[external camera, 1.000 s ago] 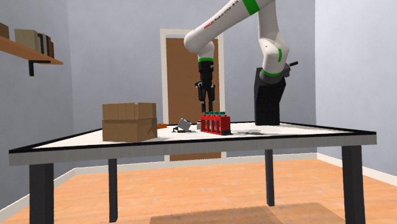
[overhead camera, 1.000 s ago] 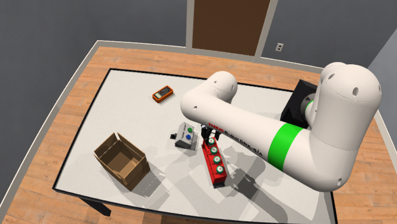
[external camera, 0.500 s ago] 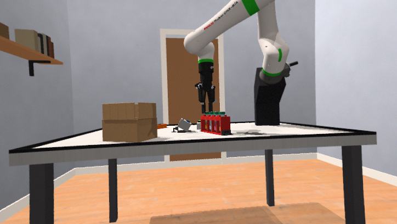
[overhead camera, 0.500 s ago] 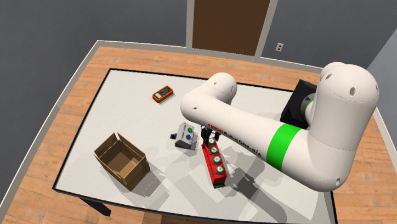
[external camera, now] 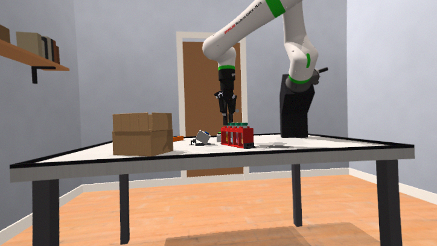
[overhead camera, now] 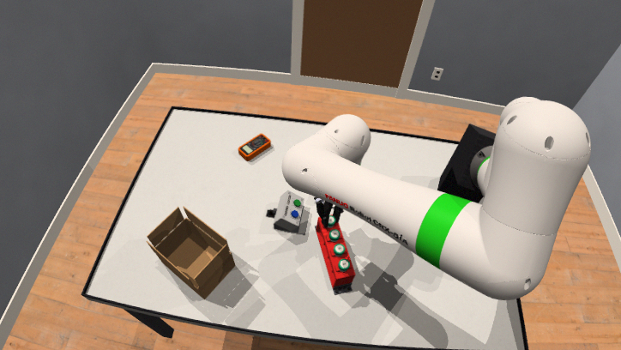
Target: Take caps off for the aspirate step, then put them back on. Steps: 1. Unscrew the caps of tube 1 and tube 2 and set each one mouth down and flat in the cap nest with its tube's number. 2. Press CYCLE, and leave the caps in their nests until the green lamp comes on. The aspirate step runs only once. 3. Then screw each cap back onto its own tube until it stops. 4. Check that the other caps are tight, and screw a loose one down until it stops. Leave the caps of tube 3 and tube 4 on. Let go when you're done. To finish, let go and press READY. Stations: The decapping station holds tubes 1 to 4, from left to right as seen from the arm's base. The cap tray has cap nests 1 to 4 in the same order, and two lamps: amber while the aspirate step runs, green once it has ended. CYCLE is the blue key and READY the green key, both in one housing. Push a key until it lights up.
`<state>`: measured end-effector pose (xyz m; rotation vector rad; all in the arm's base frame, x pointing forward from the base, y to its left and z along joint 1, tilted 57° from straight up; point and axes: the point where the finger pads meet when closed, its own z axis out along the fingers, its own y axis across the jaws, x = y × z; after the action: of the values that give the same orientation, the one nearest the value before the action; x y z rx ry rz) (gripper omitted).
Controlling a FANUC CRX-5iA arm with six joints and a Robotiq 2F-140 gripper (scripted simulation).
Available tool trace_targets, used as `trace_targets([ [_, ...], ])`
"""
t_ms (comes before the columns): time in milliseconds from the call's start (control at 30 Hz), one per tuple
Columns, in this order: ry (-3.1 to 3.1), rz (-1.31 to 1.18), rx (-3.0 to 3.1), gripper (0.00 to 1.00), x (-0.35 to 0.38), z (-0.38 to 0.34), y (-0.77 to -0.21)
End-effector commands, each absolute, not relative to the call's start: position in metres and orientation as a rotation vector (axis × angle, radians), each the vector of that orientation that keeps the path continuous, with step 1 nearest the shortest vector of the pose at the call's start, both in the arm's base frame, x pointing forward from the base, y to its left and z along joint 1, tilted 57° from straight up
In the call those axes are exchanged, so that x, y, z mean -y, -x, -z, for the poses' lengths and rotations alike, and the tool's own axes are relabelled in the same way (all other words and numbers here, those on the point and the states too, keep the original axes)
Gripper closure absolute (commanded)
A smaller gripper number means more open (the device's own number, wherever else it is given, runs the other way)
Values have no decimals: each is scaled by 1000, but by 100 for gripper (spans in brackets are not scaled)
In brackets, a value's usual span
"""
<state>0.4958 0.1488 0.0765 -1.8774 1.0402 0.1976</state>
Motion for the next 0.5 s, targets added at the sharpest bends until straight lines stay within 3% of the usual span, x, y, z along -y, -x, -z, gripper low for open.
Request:
trace_targets([
  [0, 1878, -196, -1041, 70, -148, -77, -496],
  [467, 1816, -266, -1154, 70, -148, -77, -496],
])
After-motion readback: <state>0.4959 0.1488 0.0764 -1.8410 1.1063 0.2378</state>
